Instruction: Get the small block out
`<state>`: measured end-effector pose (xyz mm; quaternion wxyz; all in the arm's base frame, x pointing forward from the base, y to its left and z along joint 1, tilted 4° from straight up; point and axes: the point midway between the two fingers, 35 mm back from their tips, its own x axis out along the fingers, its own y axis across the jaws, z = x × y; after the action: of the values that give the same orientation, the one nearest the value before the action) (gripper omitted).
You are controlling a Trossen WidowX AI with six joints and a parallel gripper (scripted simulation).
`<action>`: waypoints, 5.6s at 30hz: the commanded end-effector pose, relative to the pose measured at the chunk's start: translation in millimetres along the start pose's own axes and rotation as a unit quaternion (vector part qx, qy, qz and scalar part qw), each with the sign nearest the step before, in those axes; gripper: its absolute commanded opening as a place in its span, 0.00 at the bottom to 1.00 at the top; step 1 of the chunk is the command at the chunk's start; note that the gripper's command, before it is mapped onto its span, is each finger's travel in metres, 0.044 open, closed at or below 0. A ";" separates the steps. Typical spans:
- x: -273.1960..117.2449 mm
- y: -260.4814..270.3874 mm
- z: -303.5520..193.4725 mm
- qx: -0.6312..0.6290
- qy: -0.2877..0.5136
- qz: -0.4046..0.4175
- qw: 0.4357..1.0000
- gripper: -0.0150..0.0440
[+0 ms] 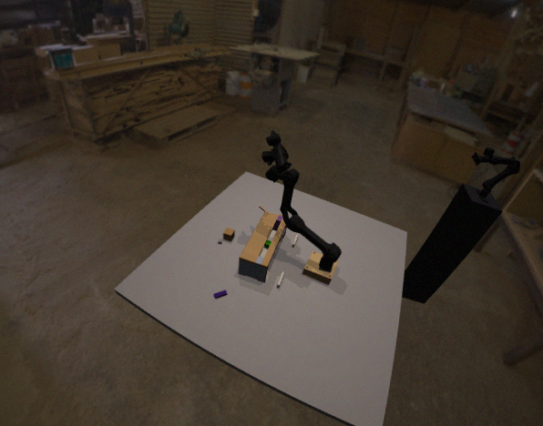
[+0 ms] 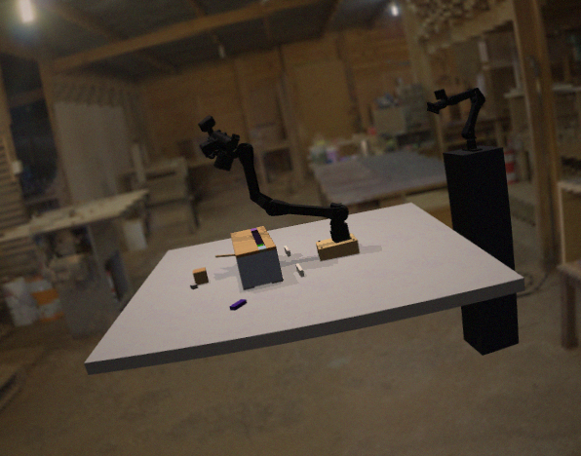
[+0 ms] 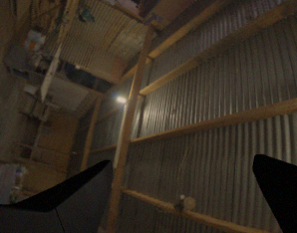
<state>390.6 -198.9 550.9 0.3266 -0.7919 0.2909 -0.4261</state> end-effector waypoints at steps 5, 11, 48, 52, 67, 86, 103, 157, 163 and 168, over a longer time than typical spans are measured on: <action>6.7 2.0 -35.0 0.014 0.039 -0.012 0.999 0.93; 9.9 1.1 -115.2 0.029 0.128 -0.047 0.990 0.93; -364.6 -184.0 -373.2 -0.133 0.588 -0.534 0.593 0.93; -410.8 -205.2 -332.2 -0.180 0.579 -0.600 0.521 0.93; -484.2 -221.2 -137.2 -0.369 0.438 -0.765 0.295 0.93; -434.2 -48.4 112.5 -0.522 -0.027 -0.852 0.035 0.93; -368.6 202.1 112.9 -0.443 -0.577 -0.685 -0.031 0.93; -401.5 271.1 138.1 -0.424 -0.616 -0.663 -0.027 0.93; -400.4 268.7 138.3 -0.425 -0.613 -0.665 -0.026 0.93; -410.1 262.7 141.9 -0.424 -0.614 -0.665 -0.026 0.93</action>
<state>274.4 -27.0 92.5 0.4506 0.5734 0.5531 -0.4029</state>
